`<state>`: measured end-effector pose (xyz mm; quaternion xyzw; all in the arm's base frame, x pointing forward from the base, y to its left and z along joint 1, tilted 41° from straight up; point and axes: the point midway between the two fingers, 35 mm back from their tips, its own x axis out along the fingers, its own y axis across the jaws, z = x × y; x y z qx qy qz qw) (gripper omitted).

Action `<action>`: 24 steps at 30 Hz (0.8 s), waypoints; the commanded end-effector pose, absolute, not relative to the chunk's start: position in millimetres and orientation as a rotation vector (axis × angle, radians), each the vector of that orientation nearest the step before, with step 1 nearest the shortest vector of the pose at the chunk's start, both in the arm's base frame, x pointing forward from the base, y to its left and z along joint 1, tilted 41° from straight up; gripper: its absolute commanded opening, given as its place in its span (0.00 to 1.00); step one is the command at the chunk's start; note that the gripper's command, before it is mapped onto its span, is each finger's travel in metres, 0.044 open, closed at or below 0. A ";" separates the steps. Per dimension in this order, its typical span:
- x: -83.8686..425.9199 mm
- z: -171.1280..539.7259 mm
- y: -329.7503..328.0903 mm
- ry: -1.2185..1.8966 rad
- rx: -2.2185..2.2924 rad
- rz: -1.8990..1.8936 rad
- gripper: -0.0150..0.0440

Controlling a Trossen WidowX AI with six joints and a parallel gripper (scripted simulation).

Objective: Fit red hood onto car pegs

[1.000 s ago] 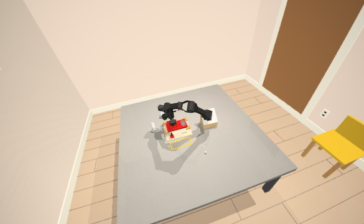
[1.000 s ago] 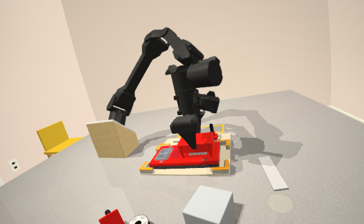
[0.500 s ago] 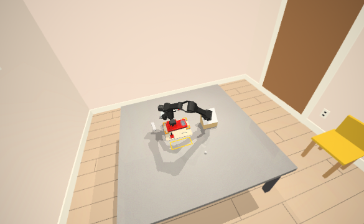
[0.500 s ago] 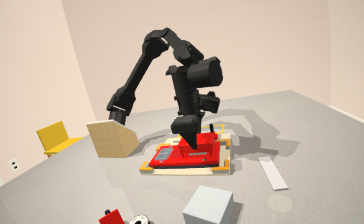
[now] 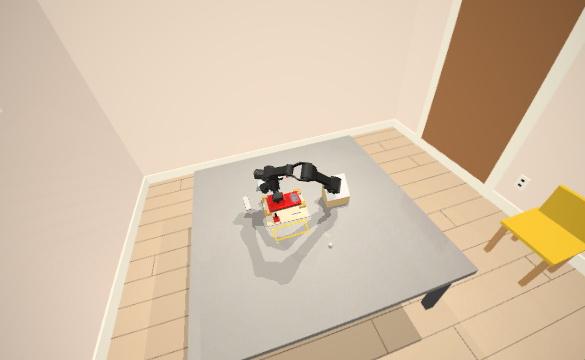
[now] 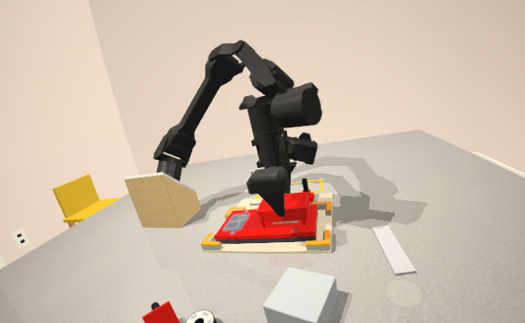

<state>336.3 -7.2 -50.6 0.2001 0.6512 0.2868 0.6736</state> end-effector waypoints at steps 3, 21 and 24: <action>335.9 -54.5 -3.3 1.467 0.453 0.647 0.25; 335.3 -60.7 1.9 1.467 0.453 0.646 0.25; 335.3 -61.6 2.7 1.468 0.452 0.646 0.25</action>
